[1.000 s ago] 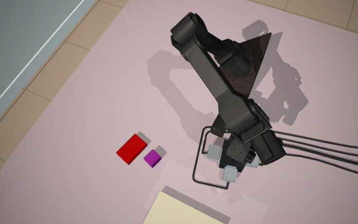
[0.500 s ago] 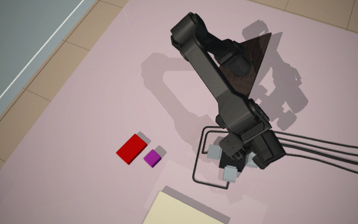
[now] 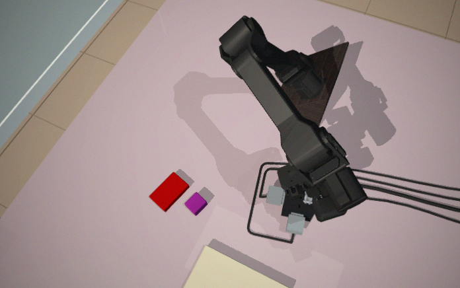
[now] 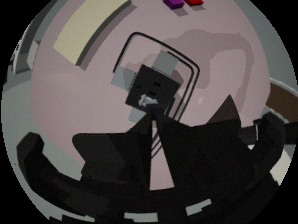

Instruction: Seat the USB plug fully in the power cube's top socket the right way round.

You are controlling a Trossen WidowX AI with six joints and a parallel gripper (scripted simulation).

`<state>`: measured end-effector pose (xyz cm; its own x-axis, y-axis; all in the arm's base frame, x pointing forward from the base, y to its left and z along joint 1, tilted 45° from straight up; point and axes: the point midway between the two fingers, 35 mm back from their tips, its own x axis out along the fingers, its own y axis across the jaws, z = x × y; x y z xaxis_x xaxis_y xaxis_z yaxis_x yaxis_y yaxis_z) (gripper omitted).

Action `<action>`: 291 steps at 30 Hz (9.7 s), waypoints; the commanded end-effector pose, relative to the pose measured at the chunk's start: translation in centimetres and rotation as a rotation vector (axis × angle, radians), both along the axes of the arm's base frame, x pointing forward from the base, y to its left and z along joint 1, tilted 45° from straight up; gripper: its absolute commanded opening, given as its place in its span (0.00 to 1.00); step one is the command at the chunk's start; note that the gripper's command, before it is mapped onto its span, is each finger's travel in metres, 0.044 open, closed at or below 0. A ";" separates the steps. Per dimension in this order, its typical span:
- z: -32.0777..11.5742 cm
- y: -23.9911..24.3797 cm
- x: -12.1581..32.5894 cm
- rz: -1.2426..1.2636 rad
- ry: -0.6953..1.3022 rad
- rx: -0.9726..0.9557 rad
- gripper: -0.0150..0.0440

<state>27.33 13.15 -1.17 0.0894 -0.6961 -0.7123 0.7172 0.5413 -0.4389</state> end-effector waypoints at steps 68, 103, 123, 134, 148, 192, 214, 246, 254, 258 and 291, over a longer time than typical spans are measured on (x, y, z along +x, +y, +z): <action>-0.4 -0.2 0.1 -0.408 -0.392 0.060 0.25; -0.8 -0.3 0.1 -0.395 -0.372 0.069 0.25; -1.0 -0.4 0.2 -0.388 -0.360 0.073 0.25; -1.2 -0.5 0.2 -0.384 -0.353 0.076 0.25; -1.3 -0.6 0.2 -0.379 -0.345 0.079 0.25; -1.7 -0.9 0.3 -0.378 -0.344 0.079 0.25; -1.9 -1.1 0.3 -0.378 -0.344 0.079 0.25; -2.2 -1.4 0.3 -0.378 -0.344 0.079 0.25; -2.2 -1.5 0.3 -0.378 -0.344 0.079 0.25; -2.3 -1.5 0.3 -0.378 -0.344 0.079 0.25; -2.6 -1.8 0.4 -0.378 -0.344 0.079 0.25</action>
